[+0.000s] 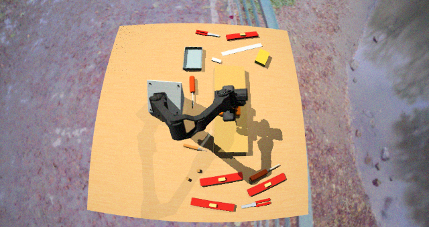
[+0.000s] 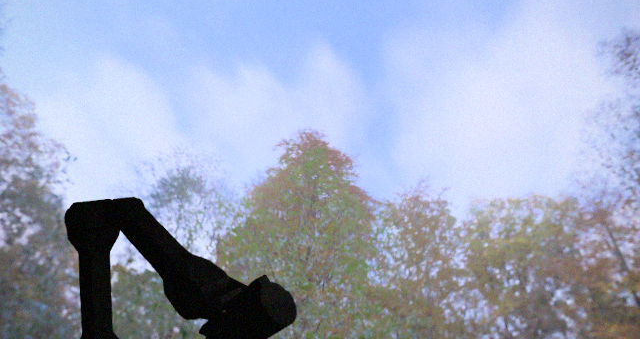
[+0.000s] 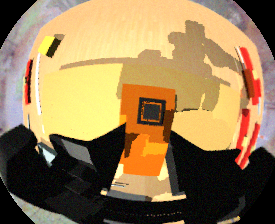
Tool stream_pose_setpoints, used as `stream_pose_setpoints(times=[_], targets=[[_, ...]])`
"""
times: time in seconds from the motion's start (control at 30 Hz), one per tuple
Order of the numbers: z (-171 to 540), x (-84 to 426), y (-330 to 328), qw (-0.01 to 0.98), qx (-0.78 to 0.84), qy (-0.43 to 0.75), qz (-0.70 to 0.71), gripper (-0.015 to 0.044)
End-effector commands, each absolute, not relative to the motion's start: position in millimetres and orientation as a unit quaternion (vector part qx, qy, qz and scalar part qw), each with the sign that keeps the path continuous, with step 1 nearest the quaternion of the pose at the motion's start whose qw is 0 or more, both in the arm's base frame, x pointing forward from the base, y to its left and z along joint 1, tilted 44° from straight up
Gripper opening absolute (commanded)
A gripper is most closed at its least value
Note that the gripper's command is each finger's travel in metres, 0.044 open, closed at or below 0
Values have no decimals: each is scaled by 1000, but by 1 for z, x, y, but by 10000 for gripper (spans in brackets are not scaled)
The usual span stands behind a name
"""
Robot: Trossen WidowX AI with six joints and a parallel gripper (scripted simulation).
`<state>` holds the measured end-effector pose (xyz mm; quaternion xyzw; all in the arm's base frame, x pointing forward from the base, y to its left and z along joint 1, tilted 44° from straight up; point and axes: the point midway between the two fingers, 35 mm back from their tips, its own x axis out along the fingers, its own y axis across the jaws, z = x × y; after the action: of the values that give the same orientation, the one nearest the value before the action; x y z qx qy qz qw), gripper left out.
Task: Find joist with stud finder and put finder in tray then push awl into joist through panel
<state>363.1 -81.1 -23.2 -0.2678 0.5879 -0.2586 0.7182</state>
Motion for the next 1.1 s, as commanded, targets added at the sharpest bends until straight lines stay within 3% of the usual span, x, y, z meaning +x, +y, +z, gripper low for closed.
stream_pose_setpoints(times=[0.0,1.07], targets=[[-14,362,-92,717,-269,585,-266,0],[30,359,-136,717,-270,585,-266,0]])
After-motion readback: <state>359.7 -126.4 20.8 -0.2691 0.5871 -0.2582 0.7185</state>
